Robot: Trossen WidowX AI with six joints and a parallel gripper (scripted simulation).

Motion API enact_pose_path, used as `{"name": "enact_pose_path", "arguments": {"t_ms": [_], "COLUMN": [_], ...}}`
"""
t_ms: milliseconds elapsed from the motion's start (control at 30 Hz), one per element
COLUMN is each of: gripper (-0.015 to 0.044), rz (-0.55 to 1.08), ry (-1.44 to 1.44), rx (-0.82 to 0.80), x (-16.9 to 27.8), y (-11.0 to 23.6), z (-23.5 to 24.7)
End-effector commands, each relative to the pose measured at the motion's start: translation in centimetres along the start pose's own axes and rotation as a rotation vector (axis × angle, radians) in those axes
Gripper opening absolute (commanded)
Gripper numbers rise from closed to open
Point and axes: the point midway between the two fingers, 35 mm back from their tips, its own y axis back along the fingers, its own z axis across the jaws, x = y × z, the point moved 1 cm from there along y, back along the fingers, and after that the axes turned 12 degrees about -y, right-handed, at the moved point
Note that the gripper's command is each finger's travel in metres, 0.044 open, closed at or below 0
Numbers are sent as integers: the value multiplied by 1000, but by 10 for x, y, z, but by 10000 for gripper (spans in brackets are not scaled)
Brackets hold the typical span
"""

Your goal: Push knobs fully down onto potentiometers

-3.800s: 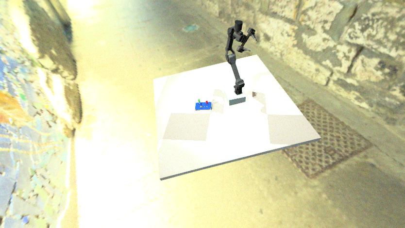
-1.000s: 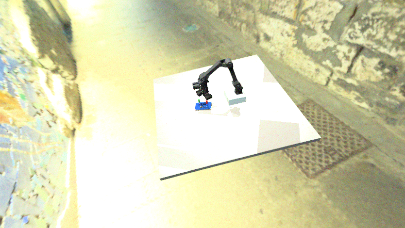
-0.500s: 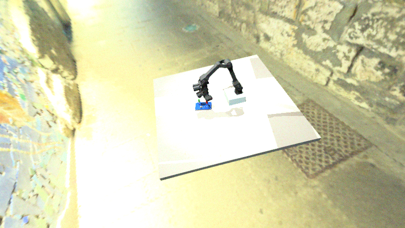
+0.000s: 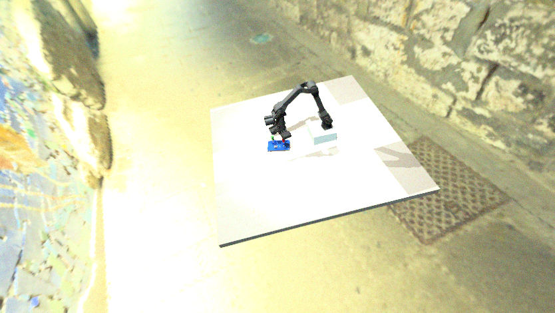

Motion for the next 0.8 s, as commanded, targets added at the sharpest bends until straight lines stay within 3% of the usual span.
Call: {"name": "enact_pose_path", "arguments": {"t_ms": [0,767], "gripper": [0,0], "rz": [0,0], "ry": [4,4], "rx": [2,2], "x": [0,0], "y": [-1,-5], "z": [0,0]}}
